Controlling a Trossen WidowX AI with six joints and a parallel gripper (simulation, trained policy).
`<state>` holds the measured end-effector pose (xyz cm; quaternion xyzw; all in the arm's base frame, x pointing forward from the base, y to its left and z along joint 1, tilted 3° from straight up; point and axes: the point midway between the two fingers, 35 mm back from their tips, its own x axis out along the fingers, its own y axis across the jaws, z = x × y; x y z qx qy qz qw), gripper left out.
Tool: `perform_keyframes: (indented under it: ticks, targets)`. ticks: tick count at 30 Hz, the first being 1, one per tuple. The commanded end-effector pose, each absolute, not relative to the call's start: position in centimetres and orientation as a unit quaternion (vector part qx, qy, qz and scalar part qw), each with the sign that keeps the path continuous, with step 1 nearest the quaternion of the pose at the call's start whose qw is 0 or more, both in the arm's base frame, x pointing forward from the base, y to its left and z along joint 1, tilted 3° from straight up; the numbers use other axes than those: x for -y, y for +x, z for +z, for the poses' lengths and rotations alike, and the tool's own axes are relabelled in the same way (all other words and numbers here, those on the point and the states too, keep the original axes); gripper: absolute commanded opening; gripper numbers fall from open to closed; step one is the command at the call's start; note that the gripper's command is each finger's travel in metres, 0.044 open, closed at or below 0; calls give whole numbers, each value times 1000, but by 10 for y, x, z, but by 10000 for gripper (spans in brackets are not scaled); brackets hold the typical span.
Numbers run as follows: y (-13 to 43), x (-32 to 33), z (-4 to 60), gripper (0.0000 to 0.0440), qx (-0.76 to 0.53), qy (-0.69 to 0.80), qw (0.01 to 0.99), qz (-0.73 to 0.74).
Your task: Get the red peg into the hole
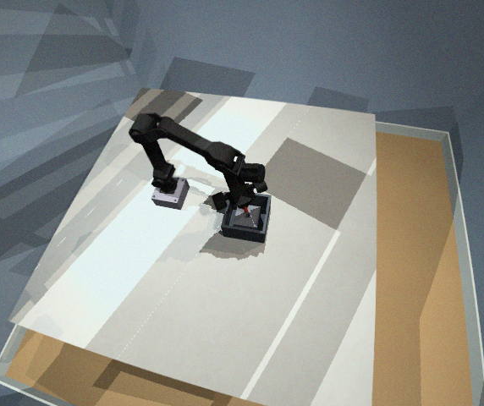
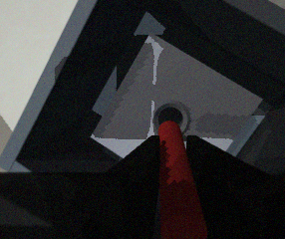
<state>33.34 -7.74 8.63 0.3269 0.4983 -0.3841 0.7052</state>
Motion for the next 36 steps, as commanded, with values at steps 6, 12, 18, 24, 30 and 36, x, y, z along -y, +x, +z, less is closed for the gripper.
perform_keyframes:
  ticks: [6, 12, 18, 24, 30, 36]
  targets:
    - [339, 85, 58, 108, -523, 315, 693, -382]
    - [345, 90, 51, 147, -537, 301, 690, -380]
    - [362, 99, 53, 277, -535, 291, 700, -373]
    - [377, 111, 58, 407, -530, 280, 709, -371]
    - [391, 125, 67, 440, -511, 278, 722, -374]
    - [401, 141, 77, 440, -488, 277, 734, -383]
